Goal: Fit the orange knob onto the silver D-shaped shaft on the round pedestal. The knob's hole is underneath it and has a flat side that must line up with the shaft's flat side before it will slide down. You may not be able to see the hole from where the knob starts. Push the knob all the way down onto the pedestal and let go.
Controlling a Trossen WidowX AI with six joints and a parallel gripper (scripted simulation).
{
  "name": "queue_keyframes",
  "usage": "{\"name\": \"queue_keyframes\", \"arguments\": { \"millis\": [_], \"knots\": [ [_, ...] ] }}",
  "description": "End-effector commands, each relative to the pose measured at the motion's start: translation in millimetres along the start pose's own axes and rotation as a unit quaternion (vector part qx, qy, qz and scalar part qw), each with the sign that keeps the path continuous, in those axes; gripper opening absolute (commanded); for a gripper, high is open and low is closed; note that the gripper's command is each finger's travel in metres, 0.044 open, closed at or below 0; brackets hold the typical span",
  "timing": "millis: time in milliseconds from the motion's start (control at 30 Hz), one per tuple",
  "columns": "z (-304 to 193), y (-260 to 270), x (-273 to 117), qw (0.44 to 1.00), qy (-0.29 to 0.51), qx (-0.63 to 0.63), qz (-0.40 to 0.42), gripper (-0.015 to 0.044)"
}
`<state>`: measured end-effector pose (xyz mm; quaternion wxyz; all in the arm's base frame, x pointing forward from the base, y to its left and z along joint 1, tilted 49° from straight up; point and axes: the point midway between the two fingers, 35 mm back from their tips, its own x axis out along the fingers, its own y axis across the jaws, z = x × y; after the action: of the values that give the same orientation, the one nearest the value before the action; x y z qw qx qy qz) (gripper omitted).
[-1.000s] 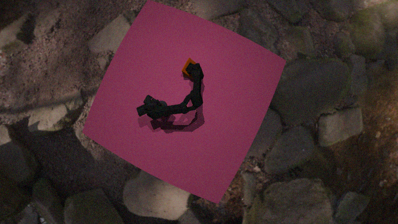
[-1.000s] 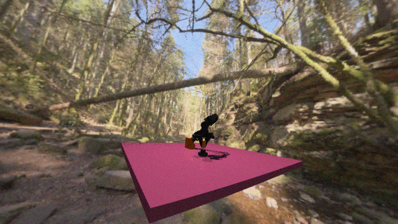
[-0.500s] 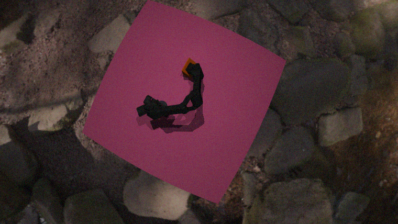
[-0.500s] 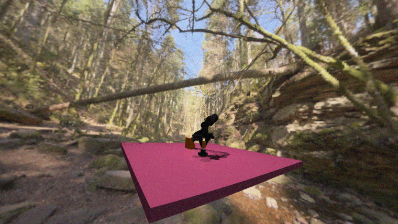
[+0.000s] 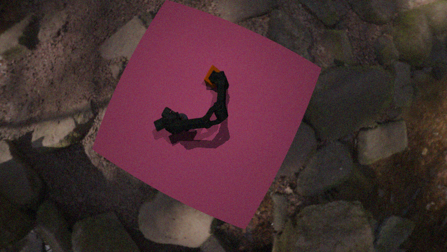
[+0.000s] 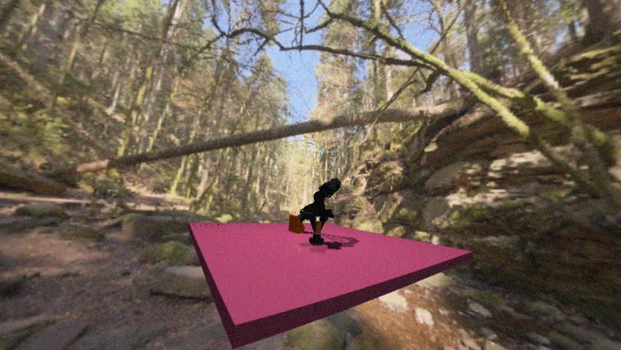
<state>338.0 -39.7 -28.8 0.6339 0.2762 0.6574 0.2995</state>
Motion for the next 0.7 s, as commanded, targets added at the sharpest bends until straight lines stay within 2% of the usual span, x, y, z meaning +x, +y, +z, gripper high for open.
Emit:
{"name": "queue_keyframes", "arguments": {
  "millis": [0,467,667],
  "knots": [
    [-0.4,-0.3,3.5,1.0,-0.003,0.003,0.001,0.0],
    [-0.6,0.7,10.9,1.0,0.001,-0.001,0.0,0.0],
    [-0.6,0.7,10.9,1.0,0.001,-0.001,0.0,0.0157]
  ]
}}
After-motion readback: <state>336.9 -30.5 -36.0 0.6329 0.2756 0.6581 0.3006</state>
